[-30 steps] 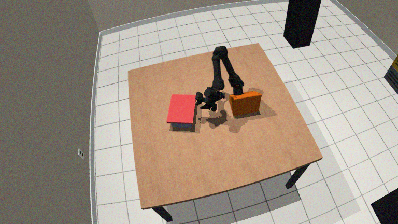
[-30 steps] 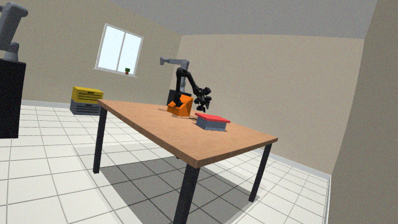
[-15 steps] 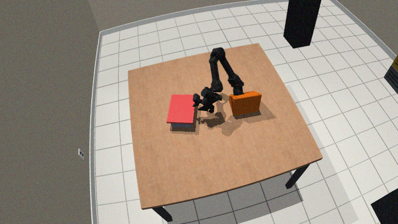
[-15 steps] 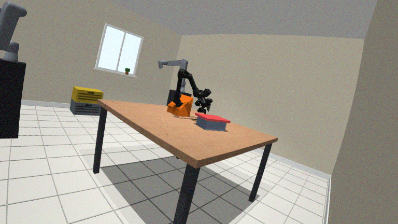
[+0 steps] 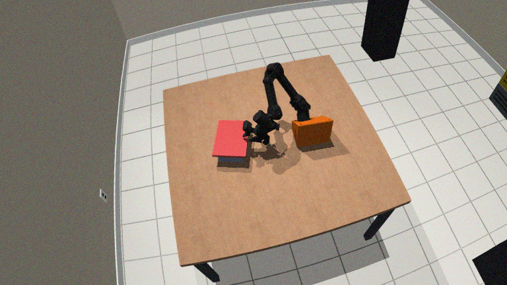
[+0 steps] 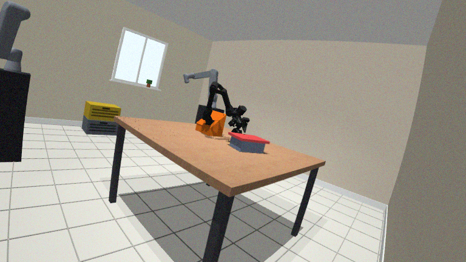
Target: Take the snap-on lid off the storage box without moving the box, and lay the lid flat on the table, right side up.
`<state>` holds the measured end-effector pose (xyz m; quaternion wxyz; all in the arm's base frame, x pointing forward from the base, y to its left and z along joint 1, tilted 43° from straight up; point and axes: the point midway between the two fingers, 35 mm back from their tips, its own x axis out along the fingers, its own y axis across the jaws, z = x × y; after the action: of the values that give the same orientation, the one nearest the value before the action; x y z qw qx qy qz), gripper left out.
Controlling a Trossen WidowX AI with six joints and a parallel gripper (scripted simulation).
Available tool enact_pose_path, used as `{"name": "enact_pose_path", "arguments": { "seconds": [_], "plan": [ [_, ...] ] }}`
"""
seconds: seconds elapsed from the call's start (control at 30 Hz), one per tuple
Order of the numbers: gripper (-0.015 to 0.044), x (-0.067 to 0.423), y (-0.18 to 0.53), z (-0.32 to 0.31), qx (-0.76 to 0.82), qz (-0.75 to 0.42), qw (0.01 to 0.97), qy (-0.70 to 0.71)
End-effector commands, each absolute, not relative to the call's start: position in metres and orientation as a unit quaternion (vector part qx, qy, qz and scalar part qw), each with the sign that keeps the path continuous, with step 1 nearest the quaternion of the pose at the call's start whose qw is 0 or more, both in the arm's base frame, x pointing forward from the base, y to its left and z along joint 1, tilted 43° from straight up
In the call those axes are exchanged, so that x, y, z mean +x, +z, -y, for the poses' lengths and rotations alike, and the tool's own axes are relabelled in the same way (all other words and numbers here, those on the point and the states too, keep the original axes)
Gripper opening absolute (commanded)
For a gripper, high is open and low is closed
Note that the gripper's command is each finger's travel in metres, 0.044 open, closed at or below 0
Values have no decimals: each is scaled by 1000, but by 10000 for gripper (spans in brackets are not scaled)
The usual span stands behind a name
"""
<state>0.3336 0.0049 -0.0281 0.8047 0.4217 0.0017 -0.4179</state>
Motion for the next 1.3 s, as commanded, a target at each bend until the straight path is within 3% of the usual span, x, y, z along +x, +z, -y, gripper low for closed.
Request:
{"name": "enact_pose_path", "arguments": {
  "seconds": [0.0, 0.17, 0.23, 0.6, 0.73, 1.27],
  "plan": [
    [235, 337, -30, -1, 420, -2, 807, -416],
    [235, 340, -30, 4, 418, 0, 808, -414],
    [183, 340, -30, 4, 418, 0, 808, -414],
    [109, 340, -30, 4, 418, 0, 808, -414],
    [4, 340, -30, 4, 418, 0, 808, -414],
    [0, 339, -28, 3, 419, 1, 807, -416]
  ]
}}
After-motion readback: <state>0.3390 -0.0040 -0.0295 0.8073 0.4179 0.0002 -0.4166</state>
